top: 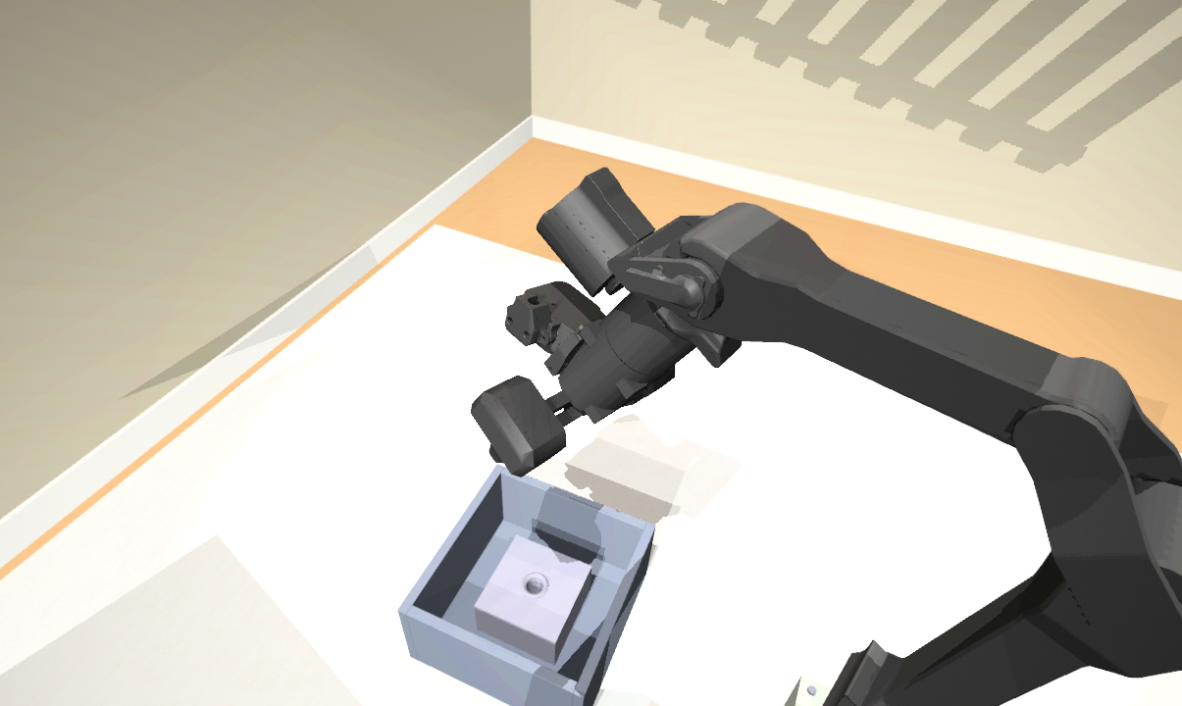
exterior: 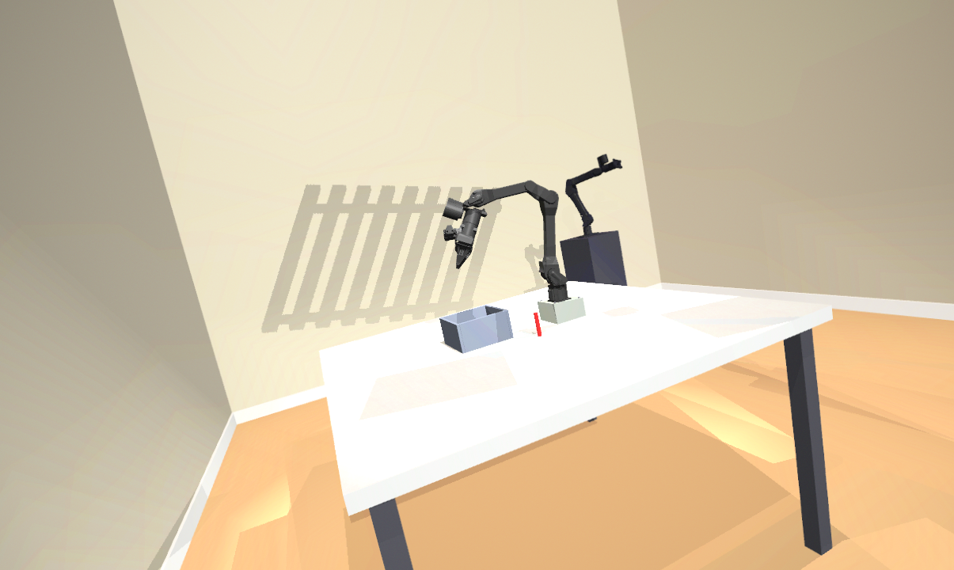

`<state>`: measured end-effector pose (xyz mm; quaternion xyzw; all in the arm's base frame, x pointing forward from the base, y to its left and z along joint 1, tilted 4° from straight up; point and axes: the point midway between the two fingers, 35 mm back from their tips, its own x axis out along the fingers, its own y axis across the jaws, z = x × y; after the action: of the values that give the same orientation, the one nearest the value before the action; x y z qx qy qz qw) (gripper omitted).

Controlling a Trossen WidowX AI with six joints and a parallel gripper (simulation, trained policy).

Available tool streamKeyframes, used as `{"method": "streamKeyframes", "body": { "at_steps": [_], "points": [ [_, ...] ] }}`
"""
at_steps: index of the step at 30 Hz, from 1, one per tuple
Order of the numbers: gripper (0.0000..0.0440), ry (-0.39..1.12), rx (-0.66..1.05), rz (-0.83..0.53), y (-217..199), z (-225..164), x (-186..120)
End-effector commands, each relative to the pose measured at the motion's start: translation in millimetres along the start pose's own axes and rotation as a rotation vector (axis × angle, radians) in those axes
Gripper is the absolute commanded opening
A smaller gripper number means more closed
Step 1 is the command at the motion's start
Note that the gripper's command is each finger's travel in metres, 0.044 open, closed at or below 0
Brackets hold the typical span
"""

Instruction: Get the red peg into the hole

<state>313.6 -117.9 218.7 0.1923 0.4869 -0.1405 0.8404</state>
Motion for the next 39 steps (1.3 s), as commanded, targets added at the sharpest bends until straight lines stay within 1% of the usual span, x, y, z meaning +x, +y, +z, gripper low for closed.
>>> {"method": "streamKeyframes", "body": {
  "at_steps": [1, 9, 18, 31, 39],
  "points": [
    [0.0440, 0.110, 0.054, -0.030, 18.6, -26.7, 9.9],
    [0.0440, 0.297, 0.152, -0.134, 51.2, -81.5, 18.9],
    [0.0440, 0.431, 0.225, -0.289, 75.2, -137.7, 18.7],
    [0.0440, 0.514, 0.266, -0.507, 94.4, -209.3, 19.5],
    [0.0440, 0.515, 0.250, -0.591, 99.5, -244.5, 30.0]
  ]
}}
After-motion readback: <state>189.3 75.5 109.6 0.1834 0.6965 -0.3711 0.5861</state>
